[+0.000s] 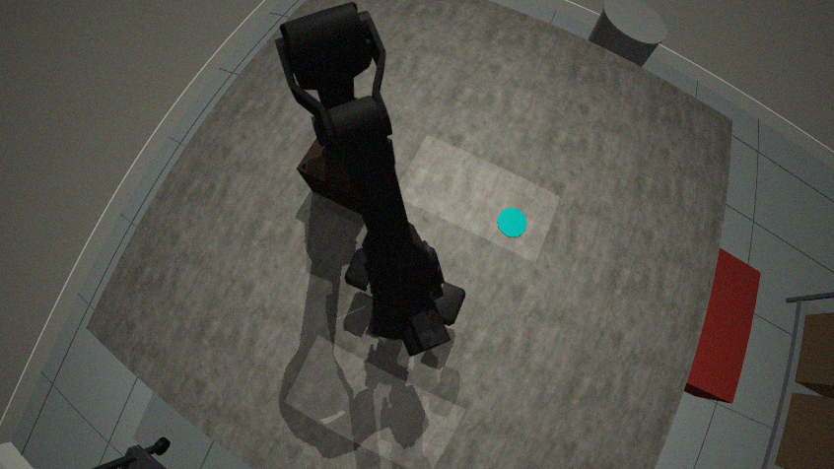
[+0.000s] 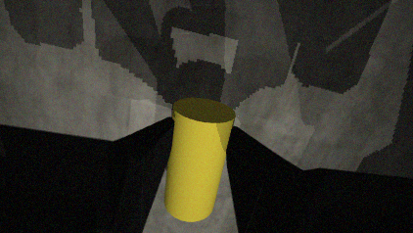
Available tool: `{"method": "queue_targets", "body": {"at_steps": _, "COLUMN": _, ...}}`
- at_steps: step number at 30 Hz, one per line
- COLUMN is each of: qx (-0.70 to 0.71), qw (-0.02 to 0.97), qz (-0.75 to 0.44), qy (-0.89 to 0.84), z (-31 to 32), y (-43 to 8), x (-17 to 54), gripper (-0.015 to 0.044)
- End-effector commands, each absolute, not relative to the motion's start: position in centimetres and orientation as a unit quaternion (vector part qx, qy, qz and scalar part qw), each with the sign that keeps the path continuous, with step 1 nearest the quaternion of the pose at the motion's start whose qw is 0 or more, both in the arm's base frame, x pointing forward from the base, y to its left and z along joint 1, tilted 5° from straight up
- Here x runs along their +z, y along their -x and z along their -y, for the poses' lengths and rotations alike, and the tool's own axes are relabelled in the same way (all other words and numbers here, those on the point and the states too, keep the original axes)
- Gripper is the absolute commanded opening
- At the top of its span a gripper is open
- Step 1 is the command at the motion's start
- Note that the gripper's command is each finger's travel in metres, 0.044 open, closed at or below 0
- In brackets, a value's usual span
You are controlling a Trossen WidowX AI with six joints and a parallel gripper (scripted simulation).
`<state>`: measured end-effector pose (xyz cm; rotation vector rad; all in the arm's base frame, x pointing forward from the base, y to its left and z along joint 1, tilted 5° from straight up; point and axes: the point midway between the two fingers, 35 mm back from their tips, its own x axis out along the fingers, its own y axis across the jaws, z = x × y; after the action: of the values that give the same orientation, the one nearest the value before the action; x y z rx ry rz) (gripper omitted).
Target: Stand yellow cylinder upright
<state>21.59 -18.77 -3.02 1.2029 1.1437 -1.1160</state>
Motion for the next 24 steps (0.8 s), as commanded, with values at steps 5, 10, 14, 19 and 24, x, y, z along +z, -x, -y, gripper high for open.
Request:
{"method": "queue_targets", "body": {"at_steps": 5, "qx": -0.471, "qw": 0.540, "qz": -0.480, "qy": -0.505, "z": 18.8, "y": -21.6, "x": -2.8, "gripper": 0.0105}}
{"method": "queue_targets", "body": {"at_steps": 10, "qx": -0.471, "qw": 0.541, "qz": -0.482, "qy": -0.504, "z": 19.0, "y": -21.6, "x": -2.0, "gripper": 0.0105}}
{"method": "queue_targets", "body": {"at_steps": 14, "qx": -0.471, "qw": 0.541, "qz": -0.481, "qy": -0.504, "z": 19.1, "y": -21.6, "x": -0.9, "gripper": 0.0105}}
{"method": "queue_targets", "body": {"at_steps": 19, "qx": -0.471, "qw": 0.541, "qz": -0.481, "qy": -0.505, "z": 19.2, "y": -21.6, "x": 0.7, "gripper": 0.0105}}
{"method": "queue_targets", "body": {"at_steps": 24, "qx": -0.471, "qw": 0.541, "qz": -0.481, "qy": -0.505, "z": 19.2, "y": -21.5, "x": 2.2, "gripper": 0.0105}}
